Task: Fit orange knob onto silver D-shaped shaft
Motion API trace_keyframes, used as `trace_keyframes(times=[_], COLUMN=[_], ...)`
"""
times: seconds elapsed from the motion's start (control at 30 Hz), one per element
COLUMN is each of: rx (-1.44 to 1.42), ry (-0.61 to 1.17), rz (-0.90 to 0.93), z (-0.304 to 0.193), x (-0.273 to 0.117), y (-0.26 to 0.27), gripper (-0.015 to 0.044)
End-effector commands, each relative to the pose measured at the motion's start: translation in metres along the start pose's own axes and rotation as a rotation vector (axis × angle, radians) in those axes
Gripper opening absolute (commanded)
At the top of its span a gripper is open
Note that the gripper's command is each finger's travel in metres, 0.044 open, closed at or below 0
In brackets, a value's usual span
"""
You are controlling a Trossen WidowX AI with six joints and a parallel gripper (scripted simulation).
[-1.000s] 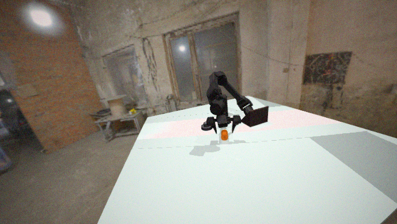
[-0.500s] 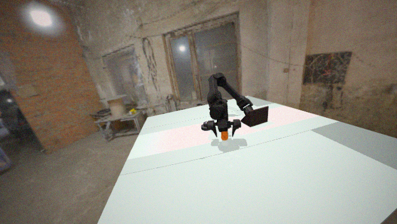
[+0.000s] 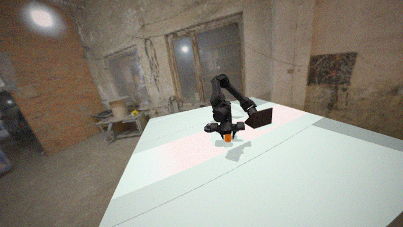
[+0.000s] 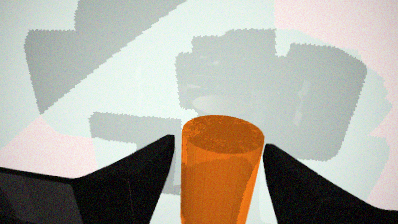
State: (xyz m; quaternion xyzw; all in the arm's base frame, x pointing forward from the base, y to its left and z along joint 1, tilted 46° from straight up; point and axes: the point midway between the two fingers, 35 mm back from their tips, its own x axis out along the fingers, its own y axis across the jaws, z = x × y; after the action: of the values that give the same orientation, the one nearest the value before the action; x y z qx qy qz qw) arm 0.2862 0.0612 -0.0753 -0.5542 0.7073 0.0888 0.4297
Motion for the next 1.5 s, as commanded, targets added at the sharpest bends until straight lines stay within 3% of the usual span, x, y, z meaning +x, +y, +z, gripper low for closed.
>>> trace_keyframes(times=[0.0,0.6,1.47], rx=[-0.003,-0.002,-0.004], ry=[0.001,-0.009,-0.41], rz=[-0.003,-0.003,0.001], z=[0.0,-0.001,-0.022], x=[0.001,0.0,-0.013], y=[0.0,0.0,0.0], gripper=[0.024,0.0179,0.0179])
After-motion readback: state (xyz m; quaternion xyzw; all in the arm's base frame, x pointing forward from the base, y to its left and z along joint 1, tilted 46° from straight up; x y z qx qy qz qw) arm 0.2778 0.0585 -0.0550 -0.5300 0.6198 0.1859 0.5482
